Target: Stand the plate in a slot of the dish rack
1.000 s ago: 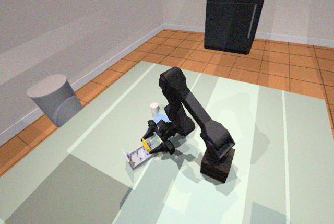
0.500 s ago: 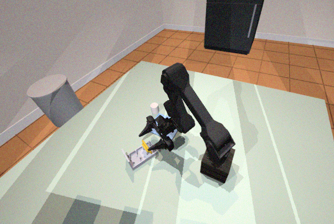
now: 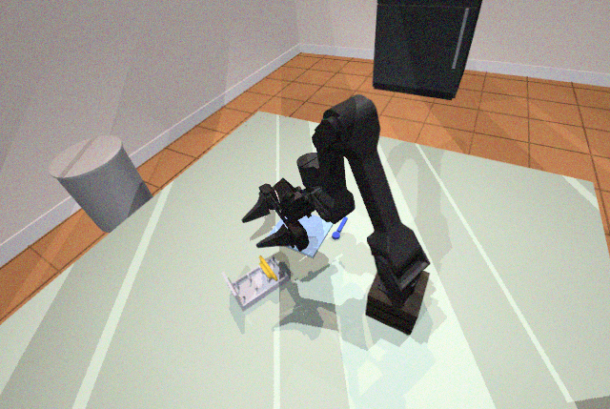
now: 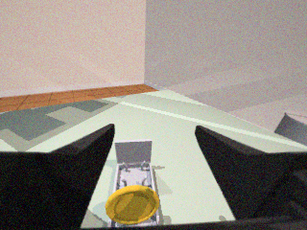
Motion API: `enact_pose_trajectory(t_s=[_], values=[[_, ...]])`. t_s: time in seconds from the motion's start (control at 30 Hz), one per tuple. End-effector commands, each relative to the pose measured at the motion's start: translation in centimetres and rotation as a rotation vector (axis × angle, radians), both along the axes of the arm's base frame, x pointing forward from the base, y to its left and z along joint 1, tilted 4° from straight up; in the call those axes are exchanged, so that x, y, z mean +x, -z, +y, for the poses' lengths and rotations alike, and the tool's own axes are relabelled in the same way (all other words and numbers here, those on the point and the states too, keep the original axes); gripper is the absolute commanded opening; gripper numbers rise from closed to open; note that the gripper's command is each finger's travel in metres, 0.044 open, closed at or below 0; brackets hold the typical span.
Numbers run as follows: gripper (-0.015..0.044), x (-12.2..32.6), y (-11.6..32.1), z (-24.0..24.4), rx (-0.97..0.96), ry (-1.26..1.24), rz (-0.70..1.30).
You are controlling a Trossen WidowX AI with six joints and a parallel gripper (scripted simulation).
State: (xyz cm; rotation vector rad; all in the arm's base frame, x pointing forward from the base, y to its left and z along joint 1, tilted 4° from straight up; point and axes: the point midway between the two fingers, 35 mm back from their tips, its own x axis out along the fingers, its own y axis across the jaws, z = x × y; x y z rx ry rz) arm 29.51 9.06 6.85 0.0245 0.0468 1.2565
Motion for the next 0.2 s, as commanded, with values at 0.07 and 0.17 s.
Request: enact_pose_trajectory(t_s=[0.07, 0.17], values=[[0.0400, 3.2, -0.1, -0.7, -0.011, 0.112, 0.109], [0.0400, 4.8, 0.0, -1.1, -0.024, 0.174, 0.179]])
